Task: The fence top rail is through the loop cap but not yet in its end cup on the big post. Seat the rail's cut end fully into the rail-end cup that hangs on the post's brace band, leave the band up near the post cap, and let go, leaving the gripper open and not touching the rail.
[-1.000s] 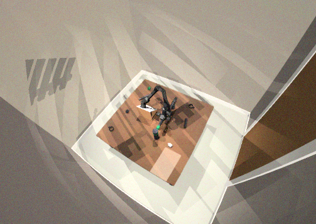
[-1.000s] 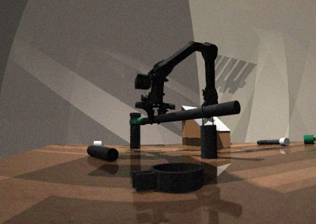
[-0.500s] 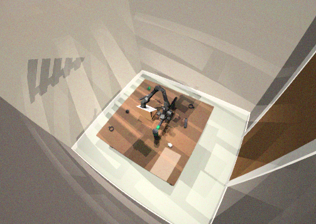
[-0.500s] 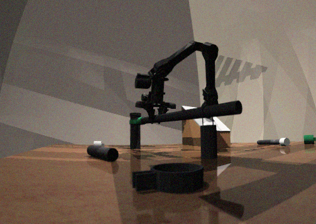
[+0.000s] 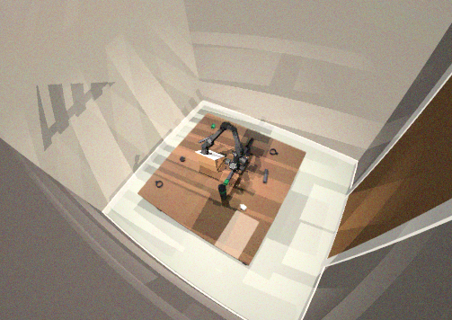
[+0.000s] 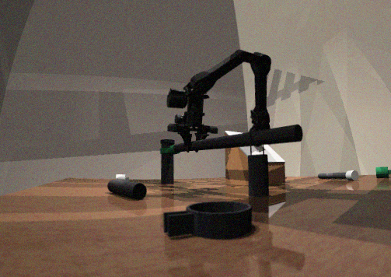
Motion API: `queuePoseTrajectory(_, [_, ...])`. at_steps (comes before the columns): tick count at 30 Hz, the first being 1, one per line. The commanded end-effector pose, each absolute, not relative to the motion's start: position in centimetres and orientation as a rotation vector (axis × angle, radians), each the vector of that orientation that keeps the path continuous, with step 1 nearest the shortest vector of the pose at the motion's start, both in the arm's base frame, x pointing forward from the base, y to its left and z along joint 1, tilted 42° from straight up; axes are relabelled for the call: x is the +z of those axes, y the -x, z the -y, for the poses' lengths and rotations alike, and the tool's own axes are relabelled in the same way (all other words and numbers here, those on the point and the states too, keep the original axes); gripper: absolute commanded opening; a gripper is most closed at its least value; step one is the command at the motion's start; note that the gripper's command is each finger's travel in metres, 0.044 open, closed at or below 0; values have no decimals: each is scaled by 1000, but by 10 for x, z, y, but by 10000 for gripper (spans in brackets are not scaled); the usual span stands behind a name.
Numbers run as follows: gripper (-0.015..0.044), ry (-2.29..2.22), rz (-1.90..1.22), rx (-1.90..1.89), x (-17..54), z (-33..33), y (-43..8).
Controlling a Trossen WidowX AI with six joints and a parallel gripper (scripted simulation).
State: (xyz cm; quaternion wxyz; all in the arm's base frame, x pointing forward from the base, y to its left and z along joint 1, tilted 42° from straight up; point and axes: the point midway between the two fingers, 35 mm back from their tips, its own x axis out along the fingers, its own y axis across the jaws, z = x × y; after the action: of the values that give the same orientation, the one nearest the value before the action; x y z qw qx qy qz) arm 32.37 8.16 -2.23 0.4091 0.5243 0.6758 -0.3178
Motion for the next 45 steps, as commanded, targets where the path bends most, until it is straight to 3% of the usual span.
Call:
queuePoseTrajectory(1, [0, -1332, -1692, -790, -18, -82, -328])
queuePoseTrajectory(45, [0, -1320, -1703, -802, -29, -75, -325])
